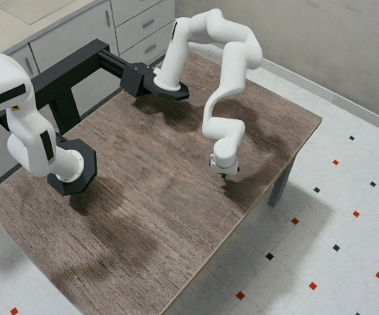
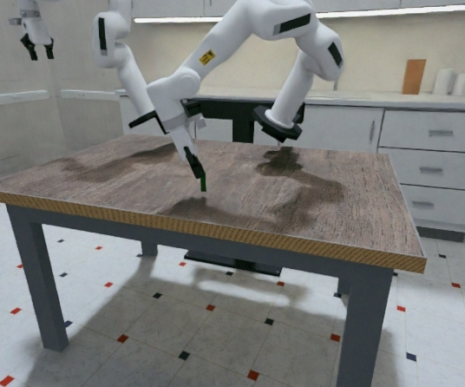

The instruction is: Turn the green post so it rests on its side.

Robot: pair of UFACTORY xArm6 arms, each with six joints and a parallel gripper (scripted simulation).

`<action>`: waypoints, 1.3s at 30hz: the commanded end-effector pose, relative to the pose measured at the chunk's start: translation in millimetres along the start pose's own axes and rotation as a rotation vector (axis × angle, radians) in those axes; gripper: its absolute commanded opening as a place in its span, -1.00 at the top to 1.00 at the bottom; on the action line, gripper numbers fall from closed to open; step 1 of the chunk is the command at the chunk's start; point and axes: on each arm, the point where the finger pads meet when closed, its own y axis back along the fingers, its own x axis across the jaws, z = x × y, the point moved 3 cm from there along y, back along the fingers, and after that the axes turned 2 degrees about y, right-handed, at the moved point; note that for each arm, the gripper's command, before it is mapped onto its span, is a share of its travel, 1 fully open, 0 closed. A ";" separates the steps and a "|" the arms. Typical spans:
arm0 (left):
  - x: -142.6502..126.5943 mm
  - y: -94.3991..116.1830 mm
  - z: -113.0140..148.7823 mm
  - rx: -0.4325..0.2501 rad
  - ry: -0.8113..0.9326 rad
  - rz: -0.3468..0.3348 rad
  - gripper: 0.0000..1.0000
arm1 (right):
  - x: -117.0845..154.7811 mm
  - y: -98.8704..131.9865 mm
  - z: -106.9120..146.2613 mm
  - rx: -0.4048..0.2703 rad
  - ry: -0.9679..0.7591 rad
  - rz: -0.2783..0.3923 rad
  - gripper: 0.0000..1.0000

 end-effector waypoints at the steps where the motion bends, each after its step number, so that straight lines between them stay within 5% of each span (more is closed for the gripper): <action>1: 1.1 2.3 0.5 -0.004 0.002 0.002 0.70 | 0.0 1.9 -1.0 0.005 0.000 0.000 -1.00; 20: 1.2 2.3 0.5 -0.004 0.004 0.001 0.70 | 0.0 1.9 -1.0 0.005 0.000 0.000 -1.00; 29: 8.3 1.7 -0.7 0.000 0.361 -0.140 0.70 | 0.0 1.9 -1.0 0.005 0.000 0.000 -1.00; 39: 11.9 1.1 -1.8 0.000 0.398 -0.155 0.70 | 0.0 1.9 -1.0 0.005 0.000 0.000 -1.00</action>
